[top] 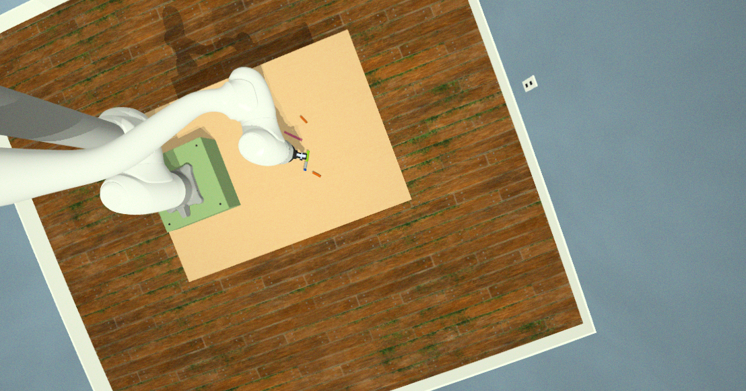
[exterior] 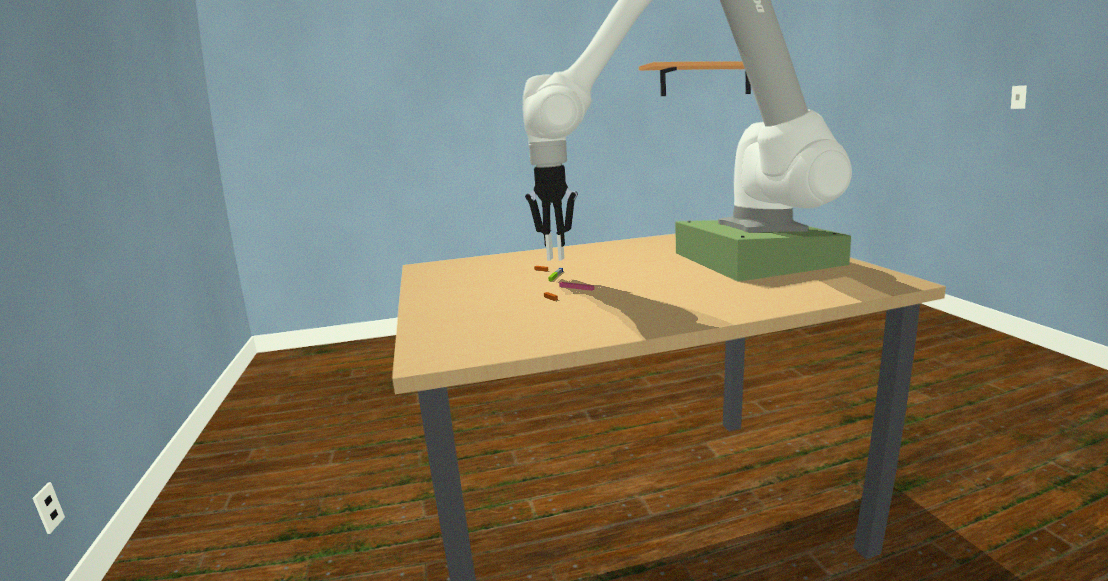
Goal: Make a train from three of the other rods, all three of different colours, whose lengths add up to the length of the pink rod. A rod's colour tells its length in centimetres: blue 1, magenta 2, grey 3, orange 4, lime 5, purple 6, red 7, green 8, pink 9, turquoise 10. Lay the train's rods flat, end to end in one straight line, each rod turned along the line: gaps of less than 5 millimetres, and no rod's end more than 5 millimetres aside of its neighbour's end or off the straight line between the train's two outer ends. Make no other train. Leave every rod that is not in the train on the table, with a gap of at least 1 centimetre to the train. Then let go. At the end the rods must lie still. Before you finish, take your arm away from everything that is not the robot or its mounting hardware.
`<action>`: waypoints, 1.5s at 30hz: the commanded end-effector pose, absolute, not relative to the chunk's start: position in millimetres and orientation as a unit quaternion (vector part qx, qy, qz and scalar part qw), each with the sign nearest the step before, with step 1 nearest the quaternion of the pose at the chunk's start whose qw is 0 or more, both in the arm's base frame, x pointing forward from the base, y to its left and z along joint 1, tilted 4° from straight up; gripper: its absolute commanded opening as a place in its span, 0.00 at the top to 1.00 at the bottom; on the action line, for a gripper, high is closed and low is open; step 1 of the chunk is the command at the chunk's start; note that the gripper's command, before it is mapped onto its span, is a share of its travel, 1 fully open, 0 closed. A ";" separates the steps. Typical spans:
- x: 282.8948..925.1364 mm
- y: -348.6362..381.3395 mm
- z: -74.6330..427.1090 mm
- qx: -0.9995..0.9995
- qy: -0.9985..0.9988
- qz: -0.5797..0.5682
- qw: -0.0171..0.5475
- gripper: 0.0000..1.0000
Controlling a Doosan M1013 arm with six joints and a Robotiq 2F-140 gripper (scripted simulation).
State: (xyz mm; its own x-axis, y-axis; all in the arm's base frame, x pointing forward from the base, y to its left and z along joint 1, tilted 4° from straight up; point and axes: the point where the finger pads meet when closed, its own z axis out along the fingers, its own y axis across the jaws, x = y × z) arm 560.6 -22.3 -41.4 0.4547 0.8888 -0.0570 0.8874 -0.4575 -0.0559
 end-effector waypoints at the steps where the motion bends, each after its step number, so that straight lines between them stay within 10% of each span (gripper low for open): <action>1: 566.9 -23.6 -17.6 -0.852 -0.521 0.036 0.008 0.85; 13: 568.3 -23.1 2.7 -0.852 -0.521 0.036 0.008 0.85; 14: 568.3 -23.1 2.7 -0.852 -0.521 0.036 0.008 0.00; 45: 568.3 -23.1 2.7 -0.852 -0.521 0.036 0.008 0.00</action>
State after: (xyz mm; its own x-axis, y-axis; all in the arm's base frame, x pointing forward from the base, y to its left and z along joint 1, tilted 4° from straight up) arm 563.3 -23.4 -0.9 0.4560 0.8880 -0.0598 0.8867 -0.4591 -0.0553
